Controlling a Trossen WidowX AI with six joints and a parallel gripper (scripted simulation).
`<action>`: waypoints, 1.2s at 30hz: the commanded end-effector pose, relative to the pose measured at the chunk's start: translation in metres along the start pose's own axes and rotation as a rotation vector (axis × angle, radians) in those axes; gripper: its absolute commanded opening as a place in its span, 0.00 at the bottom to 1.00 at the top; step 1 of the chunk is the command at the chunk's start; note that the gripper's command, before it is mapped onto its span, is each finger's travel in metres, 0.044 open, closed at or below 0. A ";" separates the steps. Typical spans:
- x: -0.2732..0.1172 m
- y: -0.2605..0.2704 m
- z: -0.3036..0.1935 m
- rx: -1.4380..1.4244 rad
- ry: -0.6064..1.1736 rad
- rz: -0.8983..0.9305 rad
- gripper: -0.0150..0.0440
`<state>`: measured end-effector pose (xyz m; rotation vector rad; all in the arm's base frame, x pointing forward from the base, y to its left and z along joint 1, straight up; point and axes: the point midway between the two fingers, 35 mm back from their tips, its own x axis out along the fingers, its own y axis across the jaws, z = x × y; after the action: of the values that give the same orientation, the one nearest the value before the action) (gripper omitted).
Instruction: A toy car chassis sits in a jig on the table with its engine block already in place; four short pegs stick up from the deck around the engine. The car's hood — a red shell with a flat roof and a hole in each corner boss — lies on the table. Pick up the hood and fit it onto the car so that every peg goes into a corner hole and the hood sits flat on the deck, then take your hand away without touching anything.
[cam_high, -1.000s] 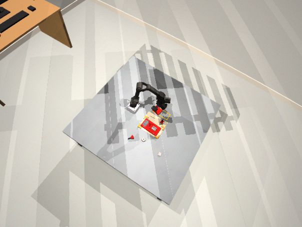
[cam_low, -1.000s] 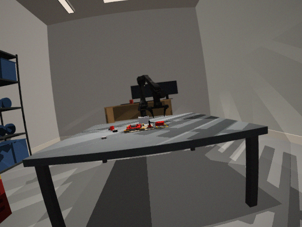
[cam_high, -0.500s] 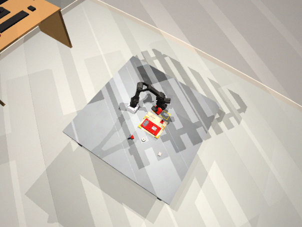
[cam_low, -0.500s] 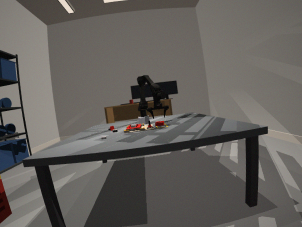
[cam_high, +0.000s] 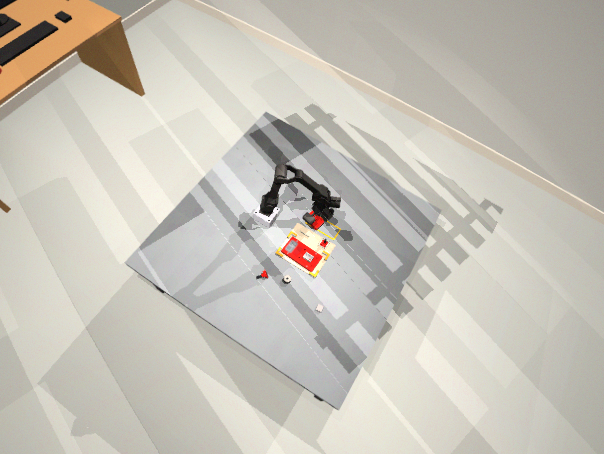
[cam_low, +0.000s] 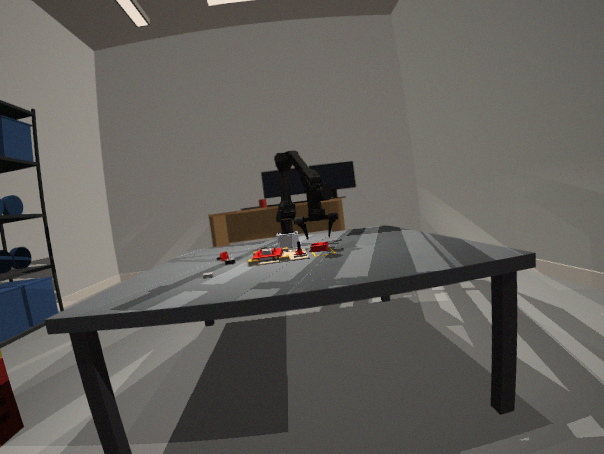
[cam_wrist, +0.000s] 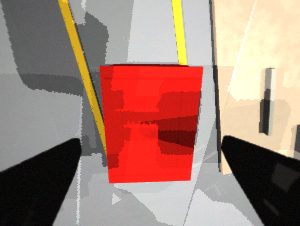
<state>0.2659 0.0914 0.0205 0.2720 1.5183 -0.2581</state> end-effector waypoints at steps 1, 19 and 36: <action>0.004 0.000 -0.002 0.000 0.010 -0.001 1.00; 0.015 -0.001 -0.003 0.000 0.010 -0.001 1.00; 0.022 -0.001 -0.003 0.000 0.010 -0.001 1.00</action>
<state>0.2647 0.0915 0.0007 0.2695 1.5218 -0.2584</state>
